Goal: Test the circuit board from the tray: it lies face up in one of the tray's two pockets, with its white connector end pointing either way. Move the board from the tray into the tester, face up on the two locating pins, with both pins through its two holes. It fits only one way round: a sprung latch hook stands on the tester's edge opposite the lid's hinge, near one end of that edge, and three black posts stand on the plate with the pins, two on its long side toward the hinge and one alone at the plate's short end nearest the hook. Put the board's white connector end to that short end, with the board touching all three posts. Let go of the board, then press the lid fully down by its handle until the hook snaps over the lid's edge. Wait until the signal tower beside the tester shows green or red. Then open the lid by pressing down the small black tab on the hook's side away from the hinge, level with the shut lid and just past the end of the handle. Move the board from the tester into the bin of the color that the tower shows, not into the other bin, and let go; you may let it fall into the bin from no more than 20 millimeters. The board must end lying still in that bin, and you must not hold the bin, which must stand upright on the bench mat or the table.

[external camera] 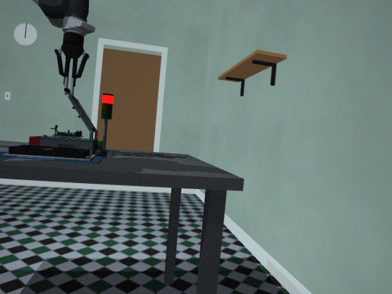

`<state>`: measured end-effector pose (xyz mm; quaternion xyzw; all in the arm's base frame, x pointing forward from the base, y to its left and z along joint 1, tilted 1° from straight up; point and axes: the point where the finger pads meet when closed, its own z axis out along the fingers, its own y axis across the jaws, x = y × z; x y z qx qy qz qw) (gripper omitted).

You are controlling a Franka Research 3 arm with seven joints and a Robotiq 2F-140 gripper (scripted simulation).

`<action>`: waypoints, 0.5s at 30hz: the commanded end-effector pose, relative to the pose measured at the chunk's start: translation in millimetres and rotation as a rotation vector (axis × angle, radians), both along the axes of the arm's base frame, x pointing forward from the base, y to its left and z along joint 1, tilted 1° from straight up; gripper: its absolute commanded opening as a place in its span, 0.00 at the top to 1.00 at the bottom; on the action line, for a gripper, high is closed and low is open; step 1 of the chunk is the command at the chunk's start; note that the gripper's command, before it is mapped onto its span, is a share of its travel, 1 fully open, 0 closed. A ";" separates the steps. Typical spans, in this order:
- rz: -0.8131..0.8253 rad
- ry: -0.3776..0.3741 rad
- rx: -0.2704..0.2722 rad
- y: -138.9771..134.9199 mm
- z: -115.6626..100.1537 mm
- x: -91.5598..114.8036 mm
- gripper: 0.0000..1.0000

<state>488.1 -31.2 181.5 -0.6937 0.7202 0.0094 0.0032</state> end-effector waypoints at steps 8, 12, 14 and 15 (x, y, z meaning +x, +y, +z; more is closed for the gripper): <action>0.002 -0.003 -0.002 -2.0 6.3 9.0 1.00; 0.002 -0.003 -0.002 -2.5 12.9 19.4 1.00; 0.002 -0.003 -0.002 -2.8 16.4 25.6 1.00; 0.002 -0.003 -0.002 -2.9 18.0 28.8 1.00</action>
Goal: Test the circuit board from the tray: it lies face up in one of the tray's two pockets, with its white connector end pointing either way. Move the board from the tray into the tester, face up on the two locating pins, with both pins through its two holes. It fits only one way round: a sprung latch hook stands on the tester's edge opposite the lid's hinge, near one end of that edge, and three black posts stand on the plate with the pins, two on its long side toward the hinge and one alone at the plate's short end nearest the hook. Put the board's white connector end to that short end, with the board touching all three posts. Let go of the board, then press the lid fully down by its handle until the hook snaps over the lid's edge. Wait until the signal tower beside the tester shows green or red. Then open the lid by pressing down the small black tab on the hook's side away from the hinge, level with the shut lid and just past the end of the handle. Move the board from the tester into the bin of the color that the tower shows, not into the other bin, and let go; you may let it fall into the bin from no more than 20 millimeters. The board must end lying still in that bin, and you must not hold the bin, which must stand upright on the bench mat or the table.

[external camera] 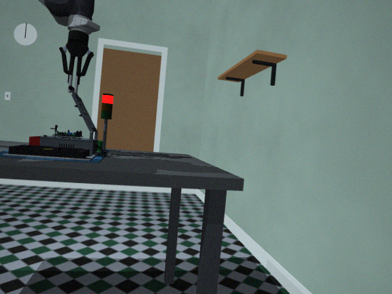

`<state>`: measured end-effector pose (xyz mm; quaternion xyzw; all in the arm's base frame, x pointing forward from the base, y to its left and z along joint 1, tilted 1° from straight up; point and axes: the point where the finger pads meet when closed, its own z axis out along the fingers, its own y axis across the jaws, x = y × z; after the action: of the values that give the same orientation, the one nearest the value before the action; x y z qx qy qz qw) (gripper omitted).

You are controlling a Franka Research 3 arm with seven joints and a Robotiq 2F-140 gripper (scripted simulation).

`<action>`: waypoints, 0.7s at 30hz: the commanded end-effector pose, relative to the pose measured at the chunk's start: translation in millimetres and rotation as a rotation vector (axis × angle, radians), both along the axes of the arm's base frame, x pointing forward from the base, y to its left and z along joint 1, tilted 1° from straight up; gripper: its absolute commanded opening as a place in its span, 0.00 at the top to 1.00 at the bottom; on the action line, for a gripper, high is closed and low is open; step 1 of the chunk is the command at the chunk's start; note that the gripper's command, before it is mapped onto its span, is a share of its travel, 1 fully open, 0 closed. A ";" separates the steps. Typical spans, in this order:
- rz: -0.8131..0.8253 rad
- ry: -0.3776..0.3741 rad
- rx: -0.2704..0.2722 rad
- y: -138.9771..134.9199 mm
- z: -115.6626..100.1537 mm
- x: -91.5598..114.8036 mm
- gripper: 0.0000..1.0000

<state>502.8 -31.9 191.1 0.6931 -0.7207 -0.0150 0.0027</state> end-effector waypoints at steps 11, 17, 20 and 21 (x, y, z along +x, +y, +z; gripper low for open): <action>0.004 -0.019 -0.001 -3.2 18.8 38.1 1.00; 0.004 -0.019 -0.001 -3.4 20.6 43.2 1.00; 0.004 -0.019 -0.001 -3.4 20.6 43.3 1.00; 0.004 -0.019 -0.001 -3.4 20.6 43.3 1.00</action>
<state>538.4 -33.4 208.5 0.6937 -0.7201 -0.0146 0.0035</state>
